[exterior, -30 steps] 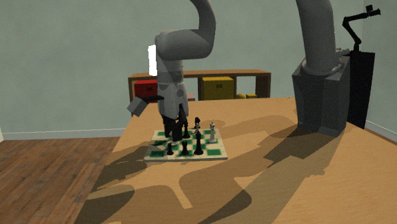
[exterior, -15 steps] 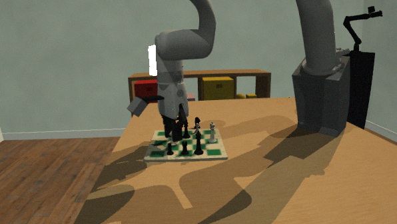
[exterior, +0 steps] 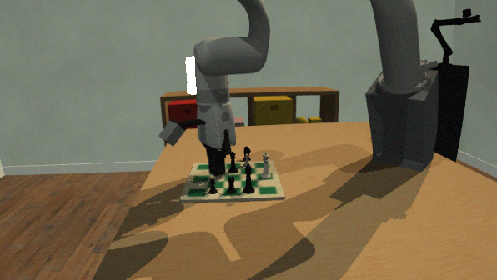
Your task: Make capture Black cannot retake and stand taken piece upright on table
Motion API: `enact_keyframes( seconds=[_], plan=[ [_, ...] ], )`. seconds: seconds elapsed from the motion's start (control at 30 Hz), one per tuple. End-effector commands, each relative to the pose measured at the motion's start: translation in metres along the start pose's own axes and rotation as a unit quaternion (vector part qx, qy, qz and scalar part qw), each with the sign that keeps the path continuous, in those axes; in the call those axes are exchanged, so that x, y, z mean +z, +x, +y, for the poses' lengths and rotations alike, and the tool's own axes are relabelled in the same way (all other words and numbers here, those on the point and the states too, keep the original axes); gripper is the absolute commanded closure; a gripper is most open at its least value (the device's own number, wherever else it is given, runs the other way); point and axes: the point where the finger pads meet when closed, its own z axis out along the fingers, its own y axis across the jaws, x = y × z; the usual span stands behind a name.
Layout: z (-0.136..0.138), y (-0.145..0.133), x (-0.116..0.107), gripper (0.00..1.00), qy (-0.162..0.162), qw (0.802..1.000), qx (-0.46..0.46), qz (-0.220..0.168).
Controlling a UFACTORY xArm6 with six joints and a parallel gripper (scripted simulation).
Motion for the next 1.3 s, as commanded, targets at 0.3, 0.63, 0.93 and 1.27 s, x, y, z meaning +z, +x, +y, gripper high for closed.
enact_keyframes(
  seconds=[0.3,0.63,0.93,1.27],
  plan=[
    [0.001,0.001,-0.001,1.0,-0.001,1.0,0.0,0.001],
    [0.001,0.001,-0.001,1.0,-0.001,1.0,0.0,0.001],
    [0.001,0.001,-0.001,1.0,-0.001,1.0,0.0,0.001],
    [0.001,0.001,-0.052,1.0,-0.001,1.0,0.0,0.001]
  ],
)
